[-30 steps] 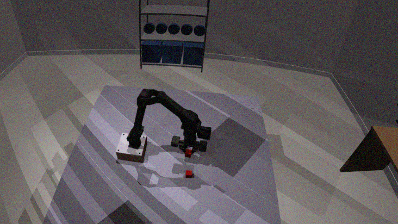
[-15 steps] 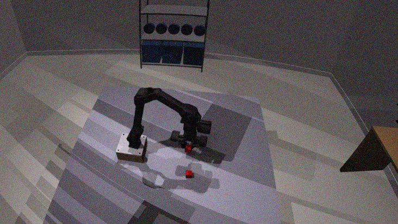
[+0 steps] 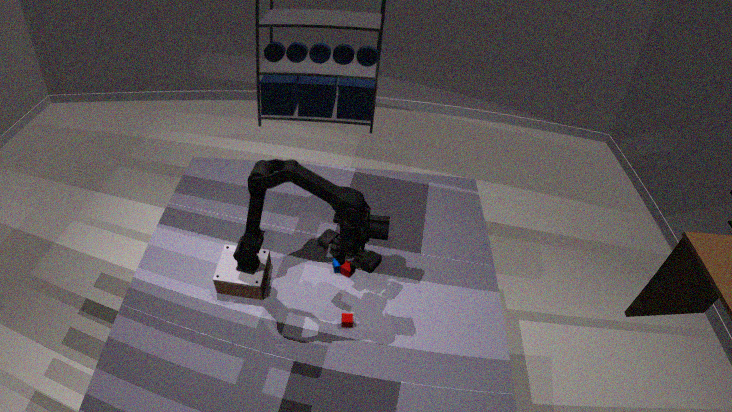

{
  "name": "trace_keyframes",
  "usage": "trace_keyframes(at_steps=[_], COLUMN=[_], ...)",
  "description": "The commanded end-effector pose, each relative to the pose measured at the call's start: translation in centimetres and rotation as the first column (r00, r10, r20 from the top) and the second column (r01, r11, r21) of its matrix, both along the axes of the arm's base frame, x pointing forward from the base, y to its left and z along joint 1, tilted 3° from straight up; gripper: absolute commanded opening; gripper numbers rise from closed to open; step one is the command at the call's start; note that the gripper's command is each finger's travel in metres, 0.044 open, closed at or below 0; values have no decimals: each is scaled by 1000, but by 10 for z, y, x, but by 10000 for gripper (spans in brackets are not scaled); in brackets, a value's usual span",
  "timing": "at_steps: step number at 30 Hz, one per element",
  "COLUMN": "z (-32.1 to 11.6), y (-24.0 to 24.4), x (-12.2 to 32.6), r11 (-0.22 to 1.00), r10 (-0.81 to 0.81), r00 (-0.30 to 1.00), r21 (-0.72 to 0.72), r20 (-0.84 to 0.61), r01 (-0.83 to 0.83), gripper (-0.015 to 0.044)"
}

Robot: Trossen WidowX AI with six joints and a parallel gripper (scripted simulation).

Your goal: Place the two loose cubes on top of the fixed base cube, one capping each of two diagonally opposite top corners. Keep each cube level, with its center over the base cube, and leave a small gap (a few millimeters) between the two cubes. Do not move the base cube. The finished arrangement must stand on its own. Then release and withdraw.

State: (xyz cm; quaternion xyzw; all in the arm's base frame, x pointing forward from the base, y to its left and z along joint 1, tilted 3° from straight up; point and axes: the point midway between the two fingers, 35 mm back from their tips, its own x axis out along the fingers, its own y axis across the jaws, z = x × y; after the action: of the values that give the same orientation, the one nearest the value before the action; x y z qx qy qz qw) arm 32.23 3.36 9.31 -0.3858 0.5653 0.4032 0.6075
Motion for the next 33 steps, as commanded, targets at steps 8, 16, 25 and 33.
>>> trace_keyframes(at_steps=[8,16,25,33], z=[-8,-12,-17,-22], y=[18,31,45,58], x=[-5,-8,-12,-16], r11=[951,853,687,500], r10=[-309,-521,-725,-864], r00=[951,853,687,498], r21=[8,10,8,1], r20=[-25,-41,-59,-74], r01=[309,522,726,866], gripper=[105,105,105,105])
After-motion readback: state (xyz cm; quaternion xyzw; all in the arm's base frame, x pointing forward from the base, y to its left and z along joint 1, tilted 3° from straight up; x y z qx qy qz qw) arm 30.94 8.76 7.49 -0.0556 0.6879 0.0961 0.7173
